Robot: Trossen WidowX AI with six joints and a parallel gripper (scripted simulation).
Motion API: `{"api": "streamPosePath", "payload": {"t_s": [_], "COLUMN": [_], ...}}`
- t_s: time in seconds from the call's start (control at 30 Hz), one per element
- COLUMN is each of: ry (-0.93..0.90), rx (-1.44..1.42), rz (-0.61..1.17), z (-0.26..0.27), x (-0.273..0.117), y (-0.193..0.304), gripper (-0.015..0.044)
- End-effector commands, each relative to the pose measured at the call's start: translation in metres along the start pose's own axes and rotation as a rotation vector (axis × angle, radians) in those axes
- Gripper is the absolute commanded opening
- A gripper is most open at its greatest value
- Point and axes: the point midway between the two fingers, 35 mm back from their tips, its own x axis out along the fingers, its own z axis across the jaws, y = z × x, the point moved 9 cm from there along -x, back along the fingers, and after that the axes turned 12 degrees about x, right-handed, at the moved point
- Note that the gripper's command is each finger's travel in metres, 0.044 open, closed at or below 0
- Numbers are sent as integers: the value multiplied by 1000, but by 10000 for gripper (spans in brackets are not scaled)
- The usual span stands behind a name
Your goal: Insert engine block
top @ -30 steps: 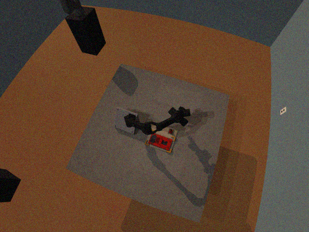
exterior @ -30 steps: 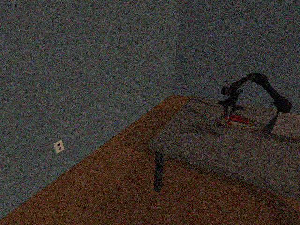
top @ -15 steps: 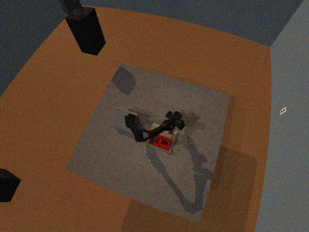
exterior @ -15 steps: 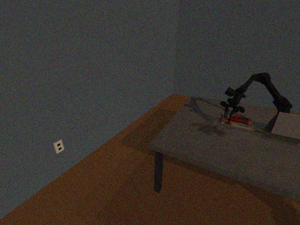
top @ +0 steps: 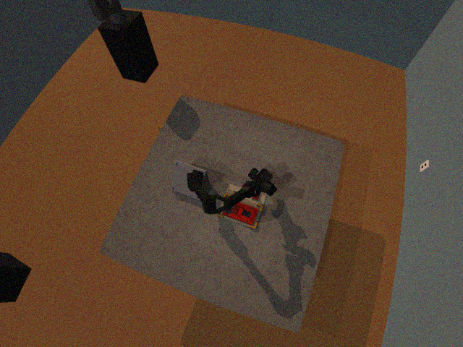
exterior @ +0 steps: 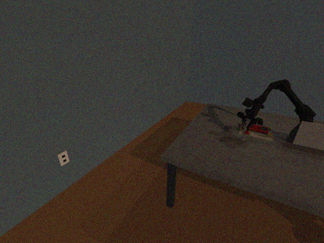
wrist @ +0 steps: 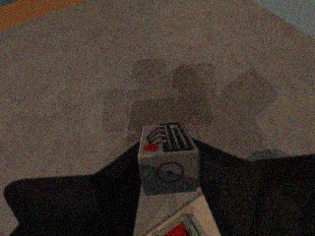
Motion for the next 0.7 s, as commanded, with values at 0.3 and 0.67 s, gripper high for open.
{"api": "streamPosePath", "payload": {"t_s": [0.3, 0.67], "ry": [-9, -8], "rx": [-5, -5], "rz": [3, 3], "z": [0, -3], "x": [17, 31], "y": [16, 28], "gripper": [0, 0]}}
